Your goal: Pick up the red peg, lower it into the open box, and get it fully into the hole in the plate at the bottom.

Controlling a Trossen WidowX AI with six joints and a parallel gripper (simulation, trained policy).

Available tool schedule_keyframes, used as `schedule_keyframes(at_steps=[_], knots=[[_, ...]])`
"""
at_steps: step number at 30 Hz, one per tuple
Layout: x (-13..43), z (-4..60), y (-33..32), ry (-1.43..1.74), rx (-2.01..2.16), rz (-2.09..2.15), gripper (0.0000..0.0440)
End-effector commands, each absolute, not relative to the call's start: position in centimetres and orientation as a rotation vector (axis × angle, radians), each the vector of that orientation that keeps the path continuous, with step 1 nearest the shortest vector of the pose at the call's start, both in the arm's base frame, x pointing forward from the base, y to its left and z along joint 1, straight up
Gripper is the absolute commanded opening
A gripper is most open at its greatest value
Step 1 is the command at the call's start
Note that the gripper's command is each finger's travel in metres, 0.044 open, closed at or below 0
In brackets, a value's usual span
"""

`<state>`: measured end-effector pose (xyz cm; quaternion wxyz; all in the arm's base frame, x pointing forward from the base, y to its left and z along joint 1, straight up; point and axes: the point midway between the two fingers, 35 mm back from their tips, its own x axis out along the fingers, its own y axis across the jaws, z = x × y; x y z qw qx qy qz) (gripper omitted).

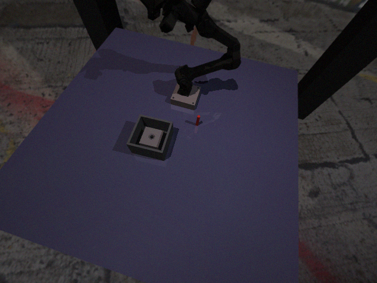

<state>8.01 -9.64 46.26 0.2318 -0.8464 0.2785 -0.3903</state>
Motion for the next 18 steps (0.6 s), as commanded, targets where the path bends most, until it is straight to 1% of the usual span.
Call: schedule_keyframes(at_steps=[1,3,18], knots=[[8.1,46.3,-9.6,0.74,-2.303,-1.071,0.0423],[8.4,46.0,-9.7,0.694,-2.253,-1.047,0.044],[11.7,42.6,-10.9,0.48,-1.845,-0.813,0.044]])
